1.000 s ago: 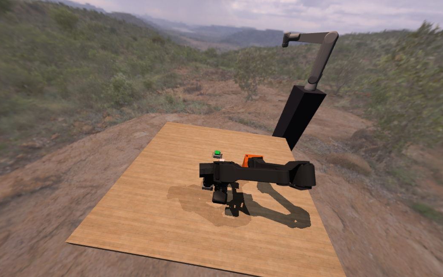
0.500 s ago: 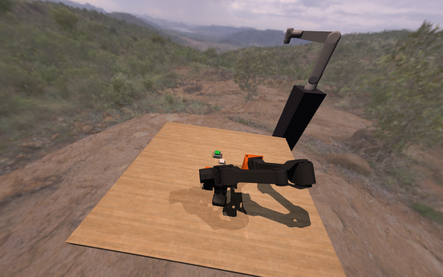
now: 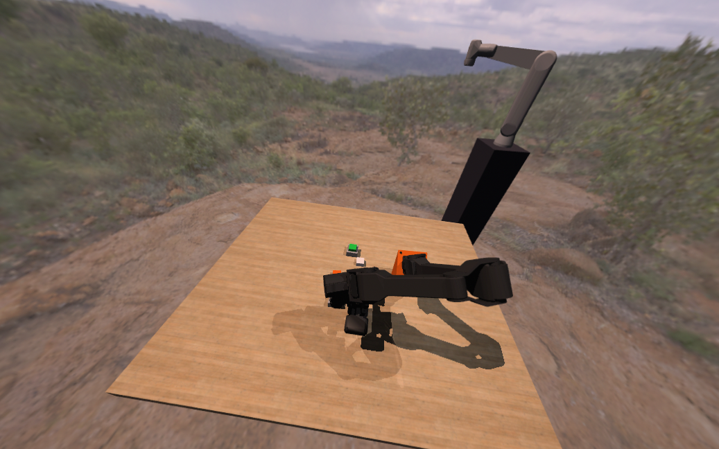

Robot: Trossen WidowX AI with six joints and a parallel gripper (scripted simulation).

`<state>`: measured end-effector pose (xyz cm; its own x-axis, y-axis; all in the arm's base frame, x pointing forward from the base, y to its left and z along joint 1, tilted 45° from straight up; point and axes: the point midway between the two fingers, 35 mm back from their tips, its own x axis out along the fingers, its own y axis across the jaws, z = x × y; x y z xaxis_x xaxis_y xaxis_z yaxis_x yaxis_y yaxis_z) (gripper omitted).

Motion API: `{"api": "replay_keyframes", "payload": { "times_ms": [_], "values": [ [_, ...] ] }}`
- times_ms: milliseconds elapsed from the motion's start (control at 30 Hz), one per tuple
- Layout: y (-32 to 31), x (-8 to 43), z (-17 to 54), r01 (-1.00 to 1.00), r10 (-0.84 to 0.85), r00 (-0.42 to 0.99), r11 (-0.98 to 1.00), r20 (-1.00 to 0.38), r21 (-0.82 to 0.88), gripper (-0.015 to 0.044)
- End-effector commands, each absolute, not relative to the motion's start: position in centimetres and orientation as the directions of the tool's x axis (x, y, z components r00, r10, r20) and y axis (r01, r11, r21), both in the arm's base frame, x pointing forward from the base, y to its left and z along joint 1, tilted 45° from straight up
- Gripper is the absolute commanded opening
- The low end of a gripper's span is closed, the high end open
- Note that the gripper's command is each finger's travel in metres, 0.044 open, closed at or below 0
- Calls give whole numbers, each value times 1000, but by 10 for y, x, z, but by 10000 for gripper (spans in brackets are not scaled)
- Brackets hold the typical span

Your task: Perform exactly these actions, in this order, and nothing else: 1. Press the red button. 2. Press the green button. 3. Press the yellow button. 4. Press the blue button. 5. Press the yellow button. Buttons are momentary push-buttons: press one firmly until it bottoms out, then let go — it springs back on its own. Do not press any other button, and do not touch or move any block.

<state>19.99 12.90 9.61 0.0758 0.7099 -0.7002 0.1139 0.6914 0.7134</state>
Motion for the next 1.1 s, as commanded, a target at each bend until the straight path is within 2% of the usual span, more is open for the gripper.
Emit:
{"api": "replay_keyframes", "payload": {
  "times_ms": [0,433,633,833,1067],
  "values": [
    [129,199,95,122,708,73,693,-702,711,20],
    [104,197,119,122,706,73,695,-705,709,20],
    [63,193,159,124,704,71,697,-707,706,20],
    [61,194,160,124,704,71,697,-707,707,20],
    [24,253,131,121,702,74,699,-708,705,20]
  ]
}}
